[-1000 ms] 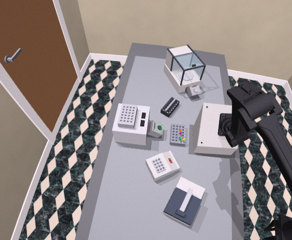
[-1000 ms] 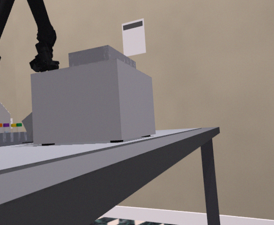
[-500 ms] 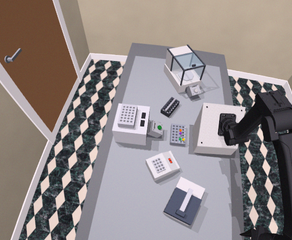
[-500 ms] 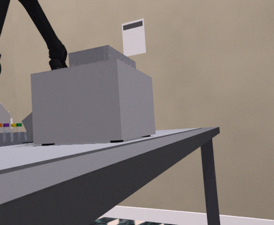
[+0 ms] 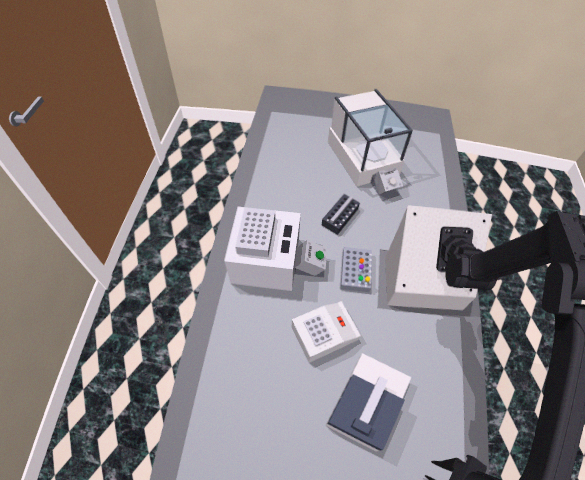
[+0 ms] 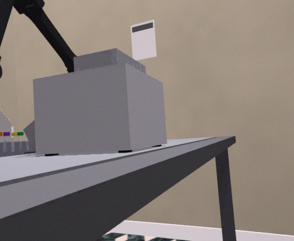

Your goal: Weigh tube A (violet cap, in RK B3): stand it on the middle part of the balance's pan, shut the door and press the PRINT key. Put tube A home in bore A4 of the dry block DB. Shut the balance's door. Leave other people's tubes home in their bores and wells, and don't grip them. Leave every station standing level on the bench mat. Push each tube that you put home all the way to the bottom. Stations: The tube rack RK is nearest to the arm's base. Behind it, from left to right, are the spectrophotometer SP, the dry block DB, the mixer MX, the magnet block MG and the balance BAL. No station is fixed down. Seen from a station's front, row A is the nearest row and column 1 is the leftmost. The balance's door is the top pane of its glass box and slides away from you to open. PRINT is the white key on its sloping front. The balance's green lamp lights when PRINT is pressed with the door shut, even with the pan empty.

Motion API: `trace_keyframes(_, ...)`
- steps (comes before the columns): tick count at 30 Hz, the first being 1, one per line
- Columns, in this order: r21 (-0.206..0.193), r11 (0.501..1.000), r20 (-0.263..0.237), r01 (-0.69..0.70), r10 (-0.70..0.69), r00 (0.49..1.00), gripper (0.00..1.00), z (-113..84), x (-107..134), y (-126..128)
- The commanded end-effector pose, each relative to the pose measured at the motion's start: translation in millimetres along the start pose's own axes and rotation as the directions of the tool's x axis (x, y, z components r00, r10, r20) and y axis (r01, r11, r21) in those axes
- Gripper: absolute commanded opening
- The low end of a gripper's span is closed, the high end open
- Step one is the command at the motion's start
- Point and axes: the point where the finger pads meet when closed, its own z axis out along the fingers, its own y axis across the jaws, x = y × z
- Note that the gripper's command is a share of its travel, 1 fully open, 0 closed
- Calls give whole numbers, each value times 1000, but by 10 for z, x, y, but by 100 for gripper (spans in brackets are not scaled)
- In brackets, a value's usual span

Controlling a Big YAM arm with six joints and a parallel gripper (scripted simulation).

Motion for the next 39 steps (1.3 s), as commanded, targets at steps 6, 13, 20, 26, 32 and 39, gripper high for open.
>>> trace_keyframes(6,-87,995,-80,-49,43,996,30,446,352,-285)
trace_keyframes(13,-139,986,-118,-89,73,990,30,854,595,-289)
trace_keyframes(20,-243,955,-186,-171,127,974,30,1233,1037,-303)
trace_keyframes(26,-294,931,-219,-218,157,963,30,1467,1288,-263)
trace_keyframes(32,-359,893,-255,-273,187,949,30,1889,1654,-52)
trace_keyframes(39,-406,855,-284,-324,219,934,30,2217,2102,129)
